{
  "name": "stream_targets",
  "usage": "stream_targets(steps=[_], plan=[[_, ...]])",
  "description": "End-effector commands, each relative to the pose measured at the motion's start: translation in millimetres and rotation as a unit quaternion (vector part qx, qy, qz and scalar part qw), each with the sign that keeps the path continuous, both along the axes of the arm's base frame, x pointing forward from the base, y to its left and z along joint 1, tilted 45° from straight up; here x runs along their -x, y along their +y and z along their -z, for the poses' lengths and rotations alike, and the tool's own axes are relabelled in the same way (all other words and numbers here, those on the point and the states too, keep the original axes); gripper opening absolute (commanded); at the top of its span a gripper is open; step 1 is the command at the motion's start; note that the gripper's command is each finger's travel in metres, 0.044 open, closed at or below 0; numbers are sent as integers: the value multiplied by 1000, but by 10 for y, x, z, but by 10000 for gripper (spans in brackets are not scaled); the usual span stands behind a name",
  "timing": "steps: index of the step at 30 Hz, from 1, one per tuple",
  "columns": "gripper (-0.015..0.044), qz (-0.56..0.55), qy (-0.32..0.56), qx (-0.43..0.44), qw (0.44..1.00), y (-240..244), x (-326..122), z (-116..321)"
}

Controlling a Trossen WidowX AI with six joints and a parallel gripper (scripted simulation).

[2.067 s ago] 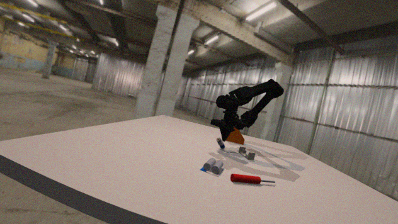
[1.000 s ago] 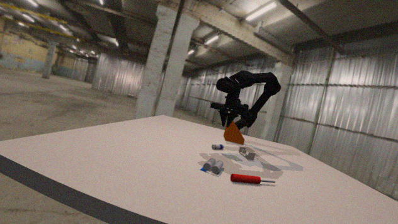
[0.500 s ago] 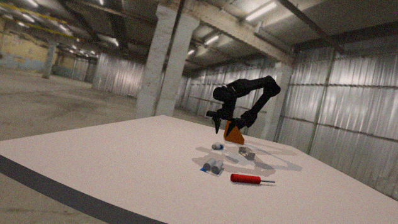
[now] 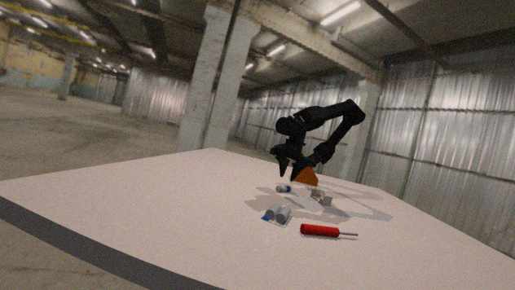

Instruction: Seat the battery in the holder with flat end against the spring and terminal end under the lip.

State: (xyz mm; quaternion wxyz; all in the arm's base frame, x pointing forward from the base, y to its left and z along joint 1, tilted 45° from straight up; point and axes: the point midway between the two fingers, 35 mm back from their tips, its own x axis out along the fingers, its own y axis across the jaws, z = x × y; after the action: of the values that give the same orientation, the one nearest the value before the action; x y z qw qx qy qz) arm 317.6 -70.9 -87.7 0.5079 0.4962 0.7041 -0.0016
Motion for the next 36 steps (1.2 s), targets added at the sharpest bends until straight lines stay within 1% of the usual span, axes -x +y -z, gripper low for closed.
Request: stream_targets(steps=[1, 28, 33, 36], plan=[[238, 3, 2, -2, 1000, 43, -2, 37], [238, 2, 1, -3, 1000, 340, -1, 330], [107, 2, 1, -3, 1000, 340, -1, 330], [87, 2, 1, -3, 1000, 340, -1, 330]])
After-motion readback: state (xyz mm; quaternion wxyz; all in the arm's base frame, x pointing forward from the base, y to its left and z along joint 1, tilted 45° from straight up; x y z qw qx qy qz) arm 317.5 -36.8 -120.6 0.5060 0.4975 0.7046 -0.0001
